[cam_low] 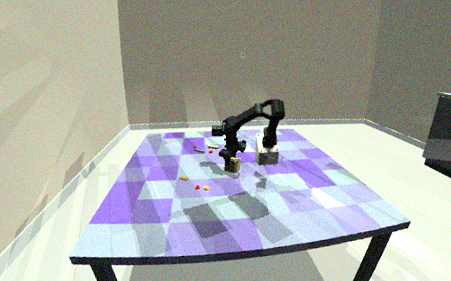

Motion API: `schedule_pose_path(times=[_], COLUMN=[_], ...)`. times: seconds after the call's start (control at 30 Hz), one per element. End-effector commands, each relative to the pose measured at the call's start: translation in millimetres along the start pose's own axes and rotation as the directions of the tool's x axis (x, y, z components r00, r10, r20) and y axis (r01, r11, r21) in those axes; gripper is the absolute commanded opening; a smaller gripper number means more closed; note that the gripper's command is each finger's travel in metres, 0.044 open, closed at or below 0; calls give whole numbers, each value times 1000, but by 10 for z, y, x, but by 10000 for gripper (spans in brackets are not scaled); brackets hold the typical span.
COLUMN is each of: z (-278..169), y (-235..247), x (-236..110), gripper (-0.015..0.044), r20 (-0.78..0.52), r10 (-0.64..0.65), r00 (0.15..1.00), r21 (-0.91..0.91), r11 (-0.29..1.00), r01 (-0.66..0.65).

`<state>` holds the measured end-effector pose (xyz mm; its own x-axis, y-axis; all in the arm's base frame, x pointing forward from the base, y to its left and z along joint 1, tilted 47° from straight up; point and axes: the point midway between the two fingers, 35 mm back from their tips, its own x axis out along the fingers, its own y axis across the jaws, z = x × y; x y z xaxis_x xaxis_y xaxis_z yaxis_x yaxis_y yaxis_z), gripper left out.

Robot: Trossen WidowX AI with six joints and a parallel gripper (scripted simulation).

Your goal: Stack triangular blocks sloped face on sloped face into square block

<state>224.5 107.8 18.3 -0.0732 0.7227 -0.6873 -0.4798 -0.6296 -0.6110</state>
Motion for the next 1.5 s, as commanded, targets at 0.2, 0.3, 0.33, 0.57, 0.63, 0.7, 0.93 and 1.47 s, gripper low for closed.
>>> schedule_pose_path(times=[0.2, 0.3, 0.33, 0.57, 0.63, 0.7, 0.93, 1.47], z=[0, 0, -6, -32, -6, -6, -31, -31], y=[0, 0, -1, 3, 4, 4, 6, 6], x=[0, 0, -23, -988, -1102, -1102, -1034, -1034], gripper=[440, 440, 440, 440, 440, 440, 440, 440], r20=[0, 0, -1, -9, -6, -6, -13, -13], r10=[0, 0, 1, 10, 7, 7, 1, 1], r00=[1000, 1000, 1000, 1000, 1000, 1000, 1000, 1000], r21=[0, 0, 0, -2, -3, -3, 5, 5], r11=[1000, 1000, 1000, 1000, 1000, 1000, 1000, 1000], r01=[0, 0, -1, -10, -7, -7, -1, -1])
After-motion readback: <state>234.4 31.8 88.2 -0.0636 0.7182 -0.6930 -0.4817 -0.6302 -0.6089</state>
